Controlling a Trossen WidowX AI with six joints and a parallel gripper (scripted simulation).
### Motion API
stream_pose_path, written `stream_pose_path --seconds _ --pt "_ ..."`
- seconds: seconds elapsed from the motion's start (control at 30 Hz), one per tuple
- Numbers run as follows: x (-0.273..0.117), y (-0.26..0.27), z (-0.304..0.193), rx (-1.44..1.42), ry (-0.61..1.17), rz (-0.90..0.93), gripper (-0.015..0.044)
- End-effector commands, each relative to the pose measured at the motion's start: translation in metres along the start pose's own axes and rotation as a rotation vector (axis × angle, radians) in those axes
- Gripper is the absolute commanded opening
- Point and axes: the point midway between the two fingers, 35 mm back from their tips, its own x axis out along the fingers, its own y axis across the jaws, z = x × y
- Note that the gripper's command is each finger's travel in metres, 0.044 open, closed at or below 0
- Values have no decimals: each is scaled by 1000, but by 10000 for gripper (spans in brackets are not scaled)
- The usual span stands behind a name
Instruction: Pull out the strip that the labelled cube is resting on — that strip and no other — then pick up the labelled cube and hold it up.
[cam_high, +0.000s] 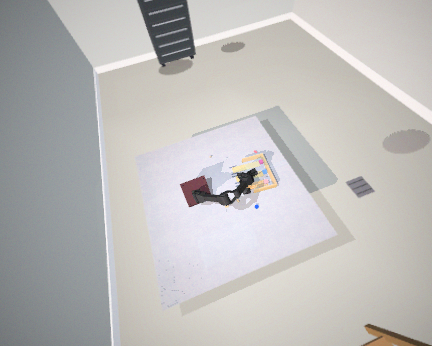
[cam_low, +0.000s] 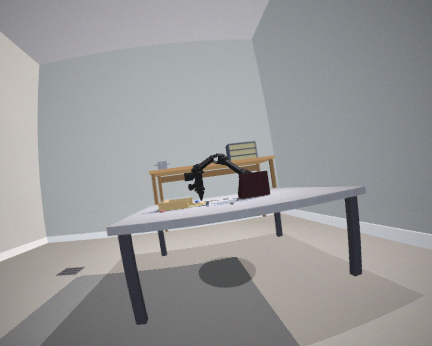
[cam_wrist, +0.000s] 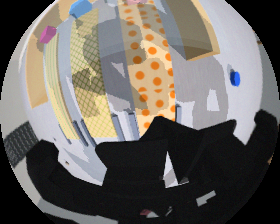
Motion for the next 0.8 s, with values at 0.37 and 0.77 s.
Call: stream_pose_path --seconds 0.37,0.77 --pt "13 0 -5 -12 7 -8 0" --pt "13 0 -5 -12 7 -8 0"
